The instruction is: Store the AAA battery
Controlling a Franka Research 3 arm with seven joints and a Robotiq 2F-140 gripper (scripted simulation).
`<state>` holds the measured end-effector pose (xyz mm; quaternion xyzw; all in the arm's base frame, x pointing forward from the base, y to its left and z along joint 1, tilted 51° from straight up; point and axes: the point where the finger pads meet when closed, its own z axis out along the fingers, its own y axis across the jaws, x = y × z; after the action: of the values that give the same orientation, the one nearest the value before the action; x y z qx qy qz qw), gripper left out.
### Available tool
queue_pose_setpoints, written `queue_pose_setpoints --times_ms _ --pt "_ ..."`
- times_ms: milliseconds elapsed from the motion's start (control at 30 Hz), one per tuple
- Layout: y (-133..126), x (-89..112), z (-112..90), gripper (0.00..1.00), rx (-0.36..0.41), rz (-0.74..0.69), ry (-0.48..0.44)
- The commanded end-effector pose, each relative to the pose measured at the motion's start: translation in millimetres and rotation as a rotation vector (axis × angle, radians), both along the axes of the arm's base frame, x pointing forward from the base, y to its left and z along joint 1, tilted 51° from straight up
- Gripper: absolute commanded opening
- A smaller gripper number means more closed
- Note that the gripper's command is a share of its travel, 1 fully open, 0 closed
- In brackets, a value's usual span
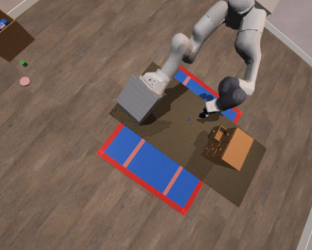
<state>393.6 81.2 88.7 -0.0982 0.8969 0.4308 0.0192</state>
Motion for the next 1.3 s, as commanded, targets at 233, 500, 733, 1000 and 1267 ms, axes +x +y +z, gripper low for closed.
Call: queue_pose_setpoints --times_ms 233,500,733,1000,1267 --pt "-0.1 -0.2 0.0 0.20 -0.001 0.000 0.007" --pt "-0.1 0.0 0.0 1.00 0.000 -0.001 0.002" --pt "-0.1 0.0 0.0 1.00 0.000 -0.001 0.002" --pt "-0.1 0.0 0.0 1.00 0.000 -0.001 0.002" --pt "-12.5 0.9 10.2 1.00 -0.001 0.000 0.007"
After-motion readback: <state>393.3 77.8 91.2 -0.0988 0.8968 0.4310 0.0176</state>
